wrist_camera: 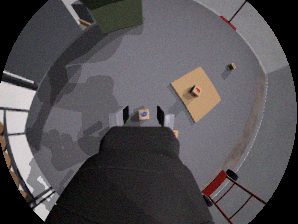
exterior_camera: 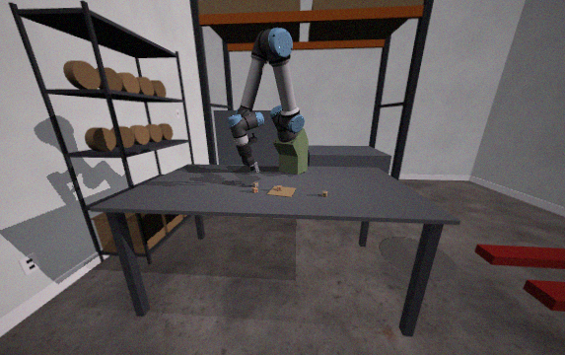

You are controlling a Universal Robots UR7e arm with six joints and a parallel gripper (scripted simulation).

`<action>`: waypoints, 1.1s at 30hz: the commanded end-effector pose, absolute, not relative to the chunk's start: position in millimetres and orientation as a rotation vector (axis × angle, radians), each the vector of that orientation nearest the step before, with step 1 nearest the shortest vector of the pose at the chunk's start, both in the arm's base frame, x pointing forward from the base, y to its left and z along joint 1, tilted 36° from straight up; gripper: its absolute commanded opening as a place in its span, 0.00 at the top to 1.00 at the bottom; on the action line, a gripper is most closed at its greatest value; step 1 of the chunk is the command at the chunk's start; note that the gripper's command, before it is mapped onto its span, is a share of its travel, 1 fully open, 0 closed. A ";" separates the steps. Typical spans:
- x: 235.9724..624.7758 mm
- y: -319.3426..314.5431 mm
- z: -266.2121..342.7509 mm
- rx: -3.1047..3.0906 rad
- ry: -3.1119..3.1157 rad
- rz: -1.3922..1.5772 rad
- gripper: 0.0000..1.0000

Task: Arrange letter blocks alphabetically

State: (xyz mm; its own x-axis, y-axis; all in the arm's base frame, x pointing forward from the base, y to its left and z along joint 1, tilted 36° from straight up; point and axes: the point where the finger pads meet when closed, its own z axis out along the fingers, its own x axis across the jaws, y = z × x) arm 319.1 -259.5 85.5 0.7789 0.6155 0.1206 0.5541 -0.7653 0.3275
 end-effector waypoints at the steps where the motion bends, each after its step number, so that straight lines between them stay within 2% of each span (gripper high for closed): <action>1: 318.7 -259.8 85.6 2.697 0.905 0.322 0.00; 22: 321.0 -255.0 83.9 2.684 0.937 0.312 0.00; 33: 341.0 -224.3 80.1 2.512 1.197 0.229 0.00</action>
